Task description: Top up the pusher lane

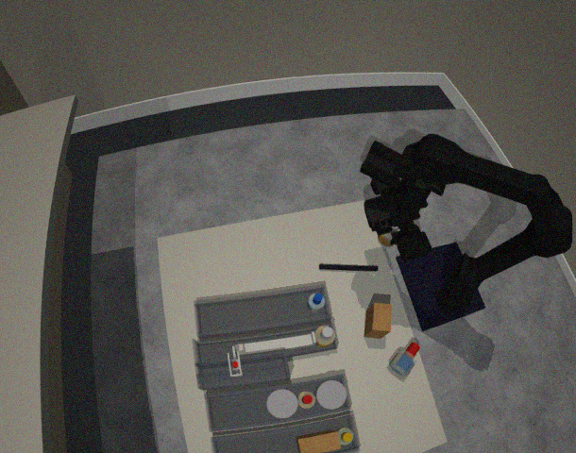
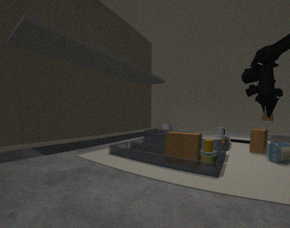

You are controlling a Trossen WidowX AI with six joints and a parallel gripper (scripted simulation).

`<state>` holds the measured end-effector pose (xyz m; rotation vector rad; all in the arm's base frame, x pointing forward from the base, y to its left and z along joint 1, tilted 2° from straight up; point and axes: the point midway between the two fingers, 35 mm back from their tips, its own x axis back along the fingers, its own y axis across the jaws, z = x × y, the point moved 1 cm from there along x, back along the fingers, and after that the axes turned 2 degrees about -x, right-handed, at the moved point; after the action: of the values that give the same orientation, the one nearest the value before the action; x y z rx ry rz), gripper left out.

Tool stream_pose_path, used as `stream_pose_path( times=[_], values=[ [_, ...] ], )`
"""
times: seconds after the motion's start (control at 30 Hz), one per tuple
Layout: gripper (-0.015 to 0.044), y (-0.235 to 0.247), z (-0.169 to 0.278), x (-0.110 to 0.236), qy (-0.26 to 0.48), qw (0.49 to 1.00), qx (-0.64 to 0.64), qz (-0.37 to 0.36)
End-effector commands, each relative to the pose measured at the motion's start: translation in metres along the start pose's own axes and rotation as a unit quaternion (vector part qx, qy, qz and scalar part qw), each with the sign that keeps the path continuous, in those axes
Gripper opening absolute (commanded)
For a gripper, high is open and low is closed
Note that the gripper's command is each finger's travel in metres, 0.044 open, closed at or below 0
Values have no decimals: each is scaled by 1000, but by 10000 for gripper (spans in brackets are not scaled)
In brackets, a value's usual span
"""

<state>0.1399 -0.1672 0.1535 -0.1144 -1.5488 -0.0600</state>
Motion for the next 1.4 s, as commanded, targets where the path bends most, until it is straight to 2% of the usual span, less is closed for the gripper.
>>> stream_pose_path(
  times=[0.0, 0.13, 0.6, 1.37],
  values=[
    [0, 2, 3, 17, 0, 1000, -2, 3],
    [0, 3, 0, 17, 0, 1000, -3, 3],
    [0, 35, -51, 4, -4, 1000, -12, 0],
    [0, 122, -112, -21, -1, 1000, -7, -3]
  ],
)
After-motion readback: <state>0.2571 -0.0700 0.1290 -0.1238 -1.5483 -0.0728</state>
